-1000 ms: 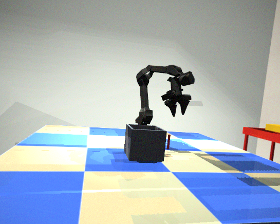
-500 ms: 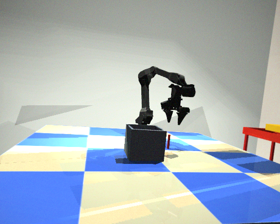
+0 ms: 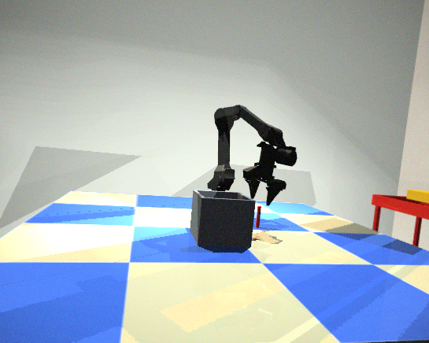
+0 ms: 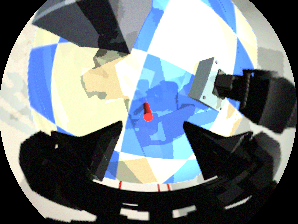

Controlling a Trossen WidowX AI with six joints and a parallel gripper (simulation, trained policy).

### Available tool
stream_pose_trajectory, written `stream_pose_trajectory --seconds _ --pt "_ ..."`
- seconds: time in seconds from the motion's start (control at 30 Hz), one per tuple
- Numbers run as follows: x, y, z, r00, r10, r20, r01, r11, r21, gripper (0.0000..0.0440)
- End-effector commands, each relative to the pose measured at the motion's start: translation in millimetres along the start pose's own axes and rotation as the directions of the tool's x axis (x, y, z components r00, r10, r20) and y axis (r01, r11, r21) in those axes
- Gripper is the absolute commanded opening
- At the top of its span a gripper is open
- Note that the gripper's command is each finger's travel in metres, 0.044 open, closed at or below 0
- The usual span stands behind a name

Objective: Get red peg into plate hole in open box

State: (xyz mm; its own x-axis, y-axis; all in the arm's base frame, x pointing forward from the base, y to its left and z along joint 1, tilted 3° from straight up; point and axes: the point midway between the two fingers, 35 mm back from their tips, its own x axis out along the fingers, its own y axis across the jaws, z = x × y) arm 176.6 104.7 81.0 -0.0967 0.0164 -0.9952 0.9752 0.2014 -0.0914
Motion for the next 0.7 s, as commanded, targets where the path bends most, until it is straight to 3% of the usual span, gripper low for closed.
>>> stream_pose_trajectory --seconds 0.0,0.23,0.4,0.67 --pt "13.6 -2.7 4.2 1.0 -0.017 0.017 0.017 1.0 -0.002 0.044" --pt "37.6 -2.7 10.8 0.999 -0.014 0.036 0.013 1.0 0.019 0.0438" --pt "50.1 -1.8 13.3 0.999 -0.005 0.047 0.004 1.0 0.028 0.0414" --pt "65.5 5.7 9.8 0.999 0.01 0.041 -0.011 1.0 0.003 0.0232"
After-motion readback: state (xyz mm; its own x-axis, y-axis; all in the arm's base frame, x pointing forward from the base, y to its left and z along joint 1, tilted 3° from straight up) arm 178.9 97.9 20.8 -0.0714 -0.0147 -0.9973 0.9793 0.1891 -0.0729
